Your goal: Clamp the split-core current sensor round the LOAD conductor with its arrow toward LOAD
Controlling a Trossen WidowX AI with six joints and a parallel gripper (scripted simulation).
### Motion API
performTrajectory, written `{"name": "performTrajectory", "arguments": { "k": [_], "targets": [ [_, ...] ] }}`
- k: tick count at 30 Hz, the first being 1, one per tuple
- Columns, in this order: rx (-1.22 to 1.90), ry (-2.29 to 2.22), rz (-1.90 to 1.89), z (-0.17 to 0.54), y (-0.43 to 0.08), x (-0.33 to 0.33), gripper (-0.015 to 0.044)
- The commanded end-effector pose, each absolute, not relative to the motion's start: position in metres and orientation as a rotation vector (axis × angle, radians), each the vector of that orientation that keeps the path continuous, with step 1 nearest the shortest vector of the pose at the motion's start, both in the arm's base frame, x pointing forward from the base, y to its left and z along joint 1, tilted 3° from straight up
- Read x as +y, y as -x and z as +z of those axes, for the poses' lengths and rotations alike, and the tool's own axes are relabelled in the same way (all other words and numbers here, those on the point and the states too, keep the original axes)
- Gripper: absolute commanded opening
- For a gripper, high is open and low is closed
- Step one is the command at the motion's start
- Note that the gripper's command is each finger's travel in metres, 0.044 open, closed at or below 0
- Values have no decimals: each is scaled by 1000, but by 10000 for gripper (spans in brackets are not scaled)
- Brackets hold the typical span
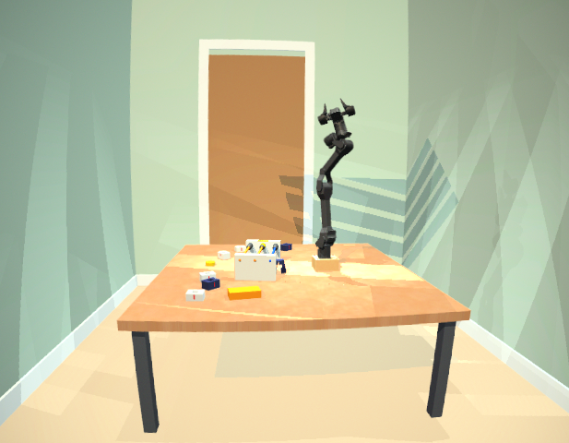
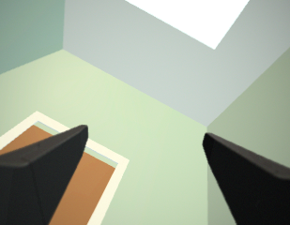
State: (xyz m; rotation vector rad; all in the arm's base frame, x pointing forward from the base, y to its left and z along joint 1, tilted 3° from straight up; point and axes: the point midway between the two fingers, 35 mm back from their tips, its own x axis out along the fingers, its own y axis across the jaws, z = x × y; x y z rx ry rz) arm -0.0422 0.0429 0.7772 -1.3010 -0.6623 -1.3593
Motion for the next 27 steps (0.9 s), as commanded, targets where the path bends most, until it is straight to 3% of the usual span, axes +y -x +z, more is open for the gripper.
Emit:
{"name": "performTrajectory", "arguments": {
  "k": [1, 14, 27],
  "targets": [
    [-660, 1311, -1369, 777, 43, 44, 426],
    [-371, 2025, -2095, 755, 32, 146, 440],
    [185, 2722, -2725, 687, -69, 217, 440]
  ]
}}
